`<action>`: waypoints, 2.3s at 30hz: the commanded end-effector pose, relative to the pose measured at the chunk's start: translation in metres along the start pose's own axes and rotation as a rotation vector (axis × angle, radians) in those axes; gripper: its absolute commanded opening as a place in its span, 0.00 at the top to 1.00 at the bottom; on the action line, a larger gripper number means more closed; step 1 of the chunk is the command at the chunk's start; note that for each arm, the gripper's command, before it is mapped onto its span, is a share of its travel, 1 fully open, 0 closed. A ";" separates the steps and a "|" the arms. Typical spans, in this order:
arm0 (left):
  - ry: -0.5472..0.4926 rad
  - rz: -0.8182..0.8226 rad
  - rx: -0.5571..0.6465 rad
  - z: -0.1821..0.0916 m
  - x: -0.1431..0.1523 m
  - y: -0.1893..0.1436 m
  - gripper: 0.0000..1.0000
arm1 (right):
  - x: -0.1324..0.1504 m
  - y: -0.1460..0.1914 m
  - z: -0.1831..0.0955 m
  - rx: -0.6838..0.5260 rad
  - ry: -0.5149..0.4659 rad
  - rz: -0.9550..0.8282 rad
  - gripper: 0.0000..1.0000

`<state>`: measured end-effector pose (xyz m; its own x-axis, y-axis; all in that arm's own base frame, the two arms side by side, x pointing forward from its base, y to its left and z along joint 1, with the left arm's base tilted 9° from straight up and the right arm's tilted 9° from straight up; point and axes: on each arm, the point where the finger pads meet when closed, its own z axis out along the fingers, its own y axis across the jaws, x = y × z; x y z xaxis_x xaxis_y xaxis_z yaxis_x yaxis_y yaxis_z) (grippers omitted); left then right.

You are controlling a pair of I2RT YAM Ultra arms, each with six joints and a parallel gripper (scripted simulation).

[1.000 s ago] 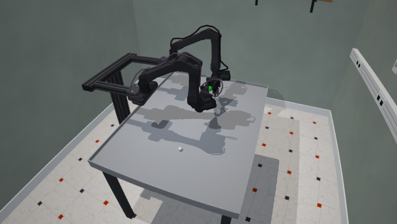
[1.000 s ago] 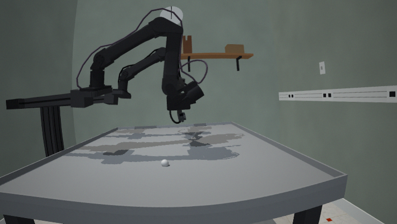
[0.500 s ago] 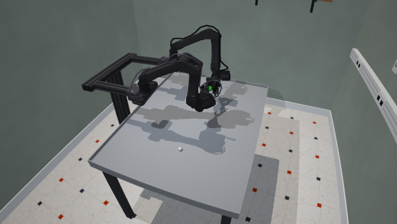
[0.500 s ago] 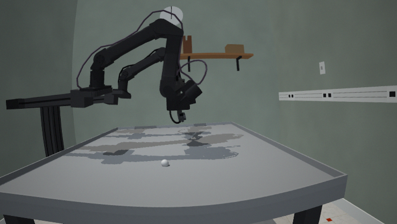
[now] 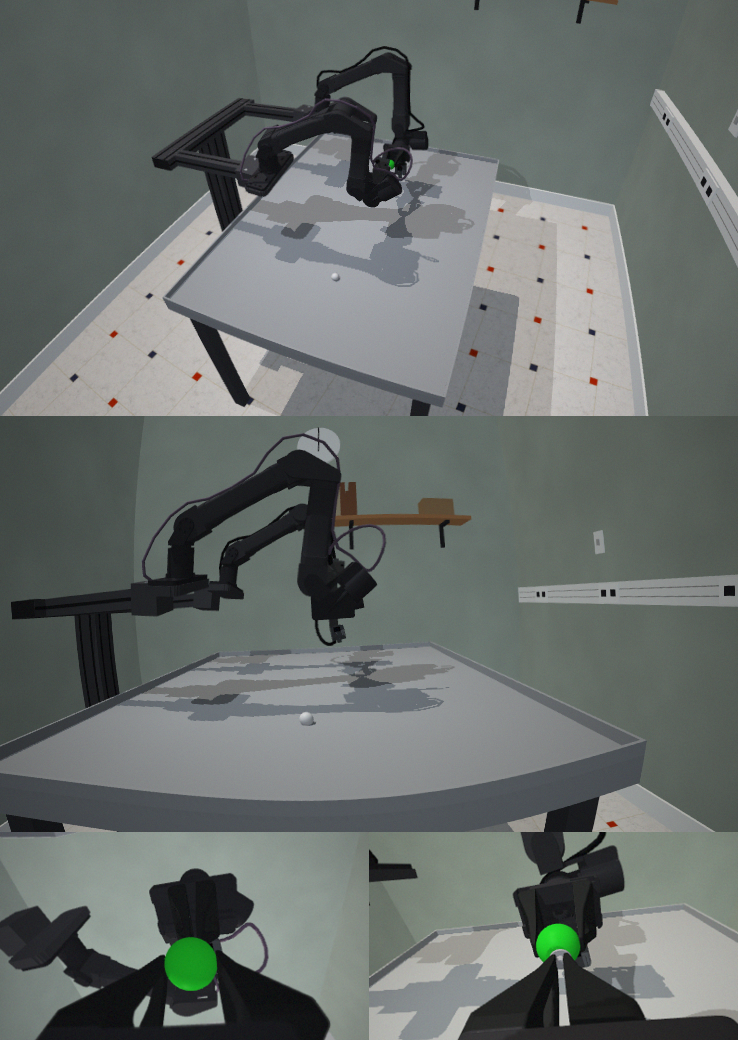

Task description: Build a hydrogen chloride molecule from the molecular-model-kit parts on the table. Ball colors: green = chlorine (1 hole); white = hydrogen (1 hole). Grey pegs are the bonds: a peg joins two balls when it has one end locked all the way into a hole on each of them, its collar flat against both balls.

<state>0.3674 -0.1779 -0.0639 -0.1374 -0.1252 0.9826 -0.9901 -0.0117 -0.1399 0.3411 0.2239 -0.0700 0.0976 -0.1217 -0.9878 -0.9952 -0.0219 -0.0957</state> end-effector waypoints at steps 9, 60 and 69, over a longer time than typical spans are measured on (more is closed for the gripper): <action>0.019 0.025 -0.014 0.006 0.003 -0.004 1.00 | 0.003 0.013 0.003 -0.023 -0.014 0.008 1.00; 0.020 0.042 -0.012 0.006 0.009 -0.008 1.00 | 0.005 0.017 0.013 -0.036 -0.002 0.030 1.00; 0.020 0.042 -0.012 0.006 0.009 -0.008 1.00 | -0.004 0.012 0.014 -0.036 -0.008 0.006 1.00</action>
<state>0.3675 -0.1776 -0.0649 -0.1362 -0.1288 0.9823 -0.9902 -0.0127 -0.1390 0.3390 0.2280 -0.0739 0.0904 -0.1288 -0.9875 -0.9959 -0.0213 -0.0884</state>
